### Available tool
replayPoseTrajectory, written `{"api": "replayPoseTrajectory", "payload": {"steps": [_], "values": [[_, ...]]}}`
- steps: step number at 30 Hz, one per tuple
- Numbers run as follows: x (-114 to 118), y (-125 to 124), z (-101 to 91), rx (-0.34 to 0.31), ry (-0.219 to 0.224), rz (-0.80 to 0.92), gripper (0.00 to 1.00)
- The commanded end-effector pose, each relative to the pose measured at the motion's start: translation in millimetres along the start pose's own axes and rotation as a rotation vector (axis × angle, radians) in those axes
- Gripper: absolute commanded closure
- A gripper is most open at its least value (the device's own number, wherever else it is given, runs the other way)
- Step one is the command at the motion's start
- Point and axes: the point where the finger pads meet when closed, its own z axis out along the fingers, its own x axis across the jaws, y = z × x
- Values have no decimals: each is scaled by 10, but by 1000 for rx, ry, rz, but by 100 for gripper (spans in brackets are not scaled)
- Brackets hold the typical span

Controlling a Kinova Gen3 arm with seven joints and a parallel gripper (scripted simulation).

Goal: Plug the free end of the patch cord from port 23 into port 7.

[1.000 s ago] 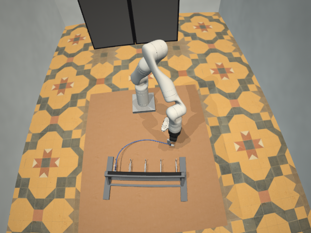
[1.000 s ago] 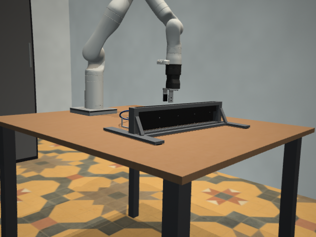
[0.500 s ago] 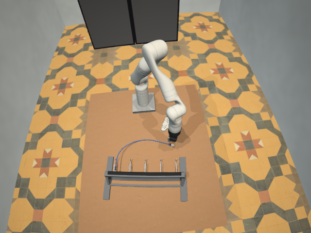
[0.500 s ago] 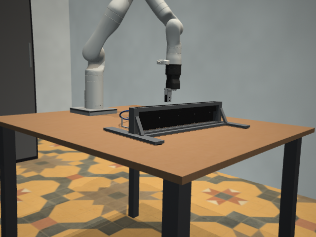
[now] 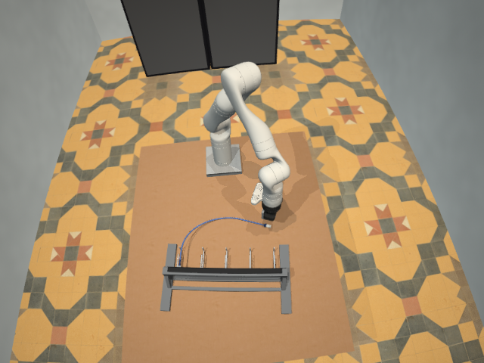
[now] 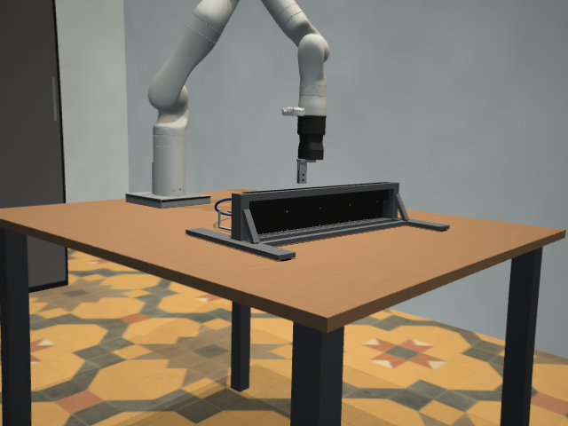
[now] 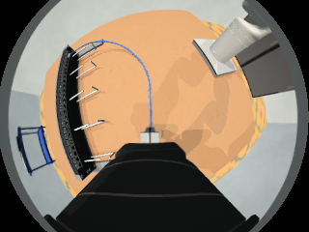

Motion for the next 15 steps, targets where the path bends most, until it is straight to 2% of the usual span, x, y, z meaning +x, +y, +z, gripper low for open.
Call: {"api": "replayPoseTrajectory", "payload": {"steps": [1,15], "values": [[-14,-7,14,0,-3,-14,100],[-28,-9,2,-1,-13,5,100]]}}
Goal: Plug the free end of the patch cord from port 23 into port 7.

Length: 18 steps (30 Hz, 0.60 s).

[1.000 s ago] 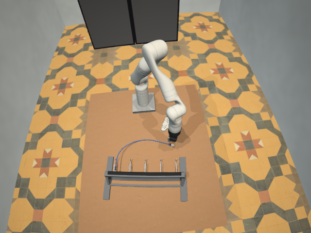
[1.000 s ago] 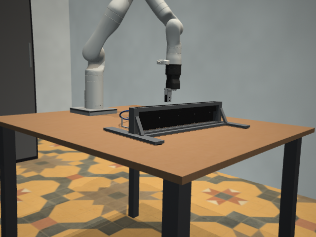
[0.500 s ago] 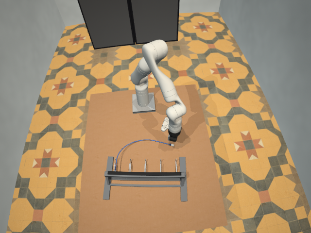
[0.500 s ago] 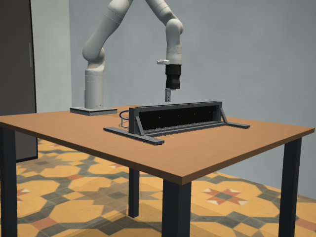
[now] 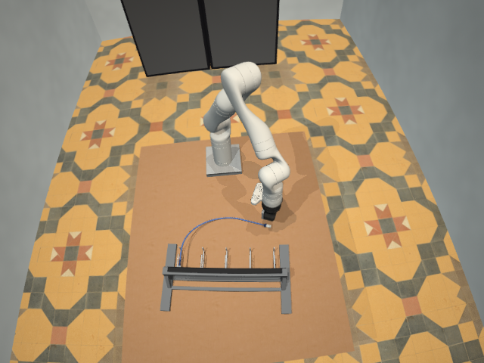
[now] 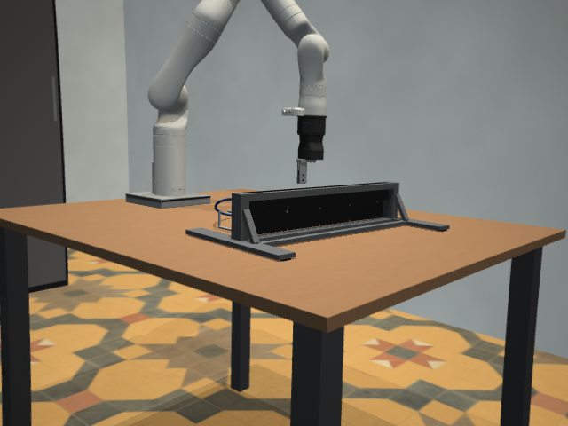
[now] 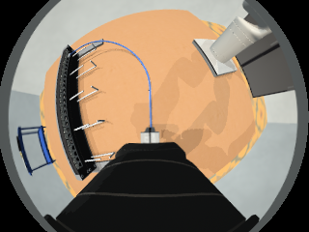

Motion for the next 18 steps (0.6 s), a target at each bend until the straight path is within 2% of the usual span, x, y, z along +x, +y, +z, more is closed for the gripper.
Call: {"api": "replayPoseTrajectory", "payload": {"steps": [1,7,9,18], "values": [[-22,-4,-8,0,-15,8,100],[-99,-33,-46,3,-55,69,100],[-99,-33,-46,3,-55,69,100],[-280,-64,-175,-13,-163,242,100]]}}
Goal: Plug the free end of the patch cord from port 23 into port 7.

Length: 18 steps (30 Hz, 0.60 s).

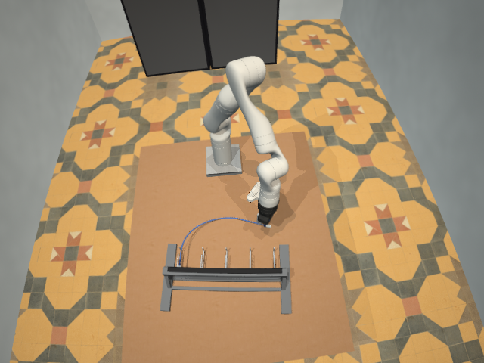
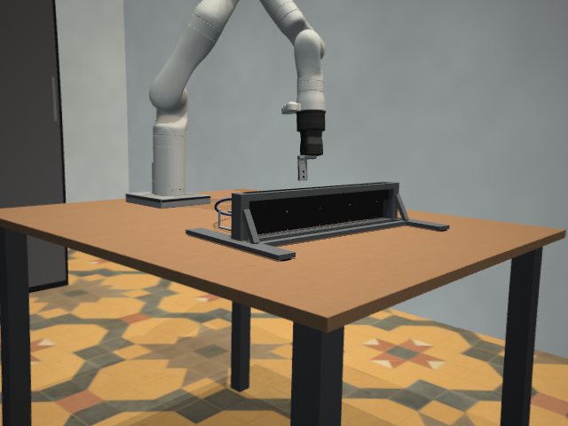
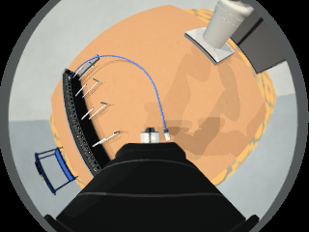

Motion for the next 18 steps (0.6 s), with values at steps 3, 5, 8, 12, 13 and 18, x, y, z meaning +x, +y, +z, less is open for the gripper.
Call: {"api": "replayPoseTrajectory", "payload": {"steps": [3,5,8,12,13,18], "values": [[-72,82,-126,-37,-72,116,100],[-127,98,-175,-54,-101,176,100],[-155,107,-203,-64,-115,207,100],[-278,145,-329,-111,-173,333,100],[-308,156,-364,-125,-186,366,100],[-449,218,-554,-205,-241,528,100]]}}
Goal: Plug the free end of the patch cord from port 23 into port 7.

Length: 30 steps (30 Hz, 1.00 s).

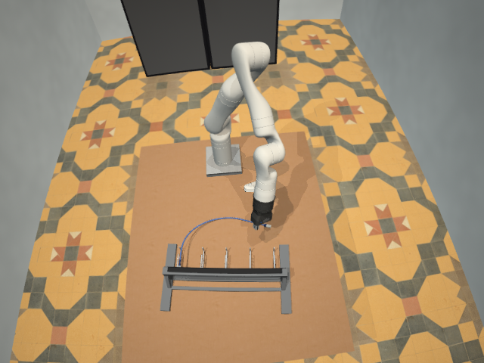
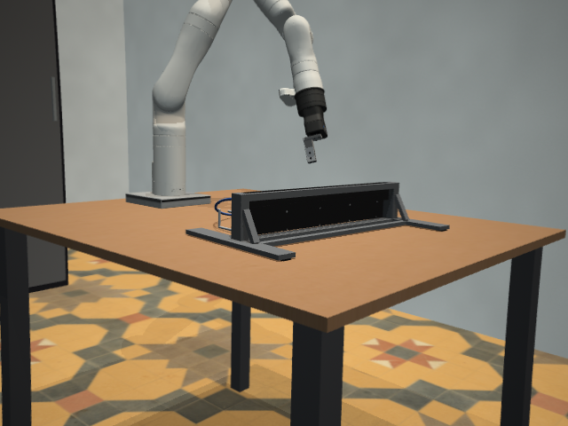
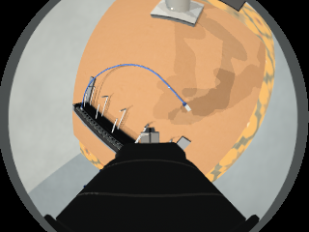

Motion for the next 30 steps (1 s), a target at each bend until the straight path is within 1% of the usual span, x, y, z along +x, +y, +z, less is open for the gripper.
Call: {"api": "replayPoseTrajectory", "payload": {"steps": [1,5,7,14,18,22,30], "values": [[87,144,-152,-66,-8,71,100],[6,263,-276,-128,-27,200,100],[6,263,-276,-128,-27,200,100],[-101,436,-478,-224,-31,398,100],[-158,507,-571,-267,-28,473,100],[-186,558,-640,-297,-19,537,100],[-196,600,-697,-321,-8,590,100]]}}
